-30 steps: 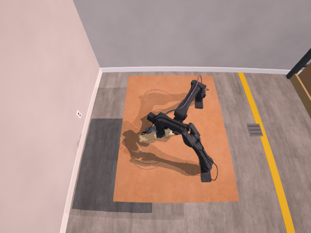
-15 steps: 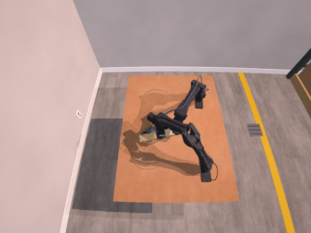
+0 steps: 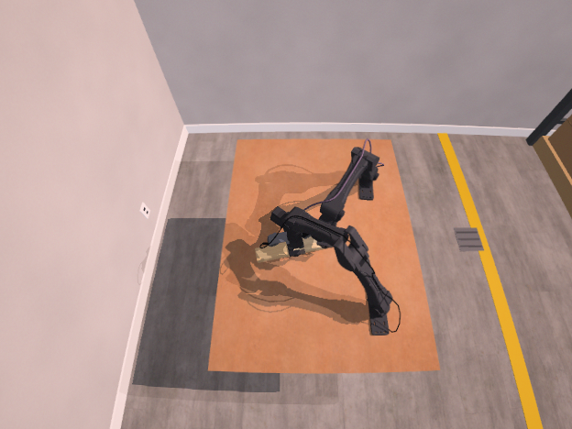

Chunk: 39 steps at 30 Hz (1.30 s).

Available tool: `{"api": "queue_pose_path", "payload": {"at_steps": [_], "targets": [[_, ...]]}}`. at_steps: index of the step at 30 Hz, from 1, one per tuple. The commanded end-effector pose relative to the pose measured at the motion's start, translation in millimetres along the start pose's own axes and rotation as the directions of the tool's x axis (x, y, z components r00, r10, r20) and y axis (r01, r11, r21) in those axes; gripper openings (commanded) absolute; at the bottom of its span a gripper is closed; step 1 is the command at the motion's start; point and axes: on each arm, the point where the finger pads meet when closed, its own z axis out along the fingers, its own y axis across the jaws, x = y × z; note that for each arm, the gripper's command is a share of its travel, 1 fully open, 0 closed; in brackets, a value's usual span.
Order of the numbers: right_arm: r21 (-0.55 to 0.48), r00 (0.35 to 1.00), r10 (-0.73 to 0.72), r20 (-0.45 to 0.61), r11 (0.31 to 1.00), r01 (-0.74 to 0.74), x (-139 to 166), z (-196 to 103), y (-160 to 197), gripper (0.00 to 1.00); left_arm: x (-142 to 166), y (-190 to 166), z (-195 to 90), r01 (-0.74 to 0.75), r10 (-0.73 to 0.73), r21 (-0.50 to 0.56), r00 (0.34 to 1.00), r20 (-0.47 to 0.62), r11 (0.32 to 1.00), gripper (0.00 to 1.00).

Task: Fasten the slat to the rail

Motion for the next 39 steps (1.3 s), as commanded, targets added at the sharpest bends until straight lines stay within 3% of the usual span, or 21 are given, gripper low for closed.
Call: {"api": "queue_pose_path", "payload": {"at_steps": [1,39], "targets": [[-0.013,1.000,0.000,0.006,1.000,0.000,-1,-4,2,1.00,-2,-1,-12,0.004,-0.004,0.008,1.000,0.011,1.000,1.00],[-0.013,1.000,0.000,0.006,1.000,0.000,-1,-4,2,1.00,-1,-1,-57,-0.001,0.000,0.009,1.000,0.013,1.000,1.00]]}}
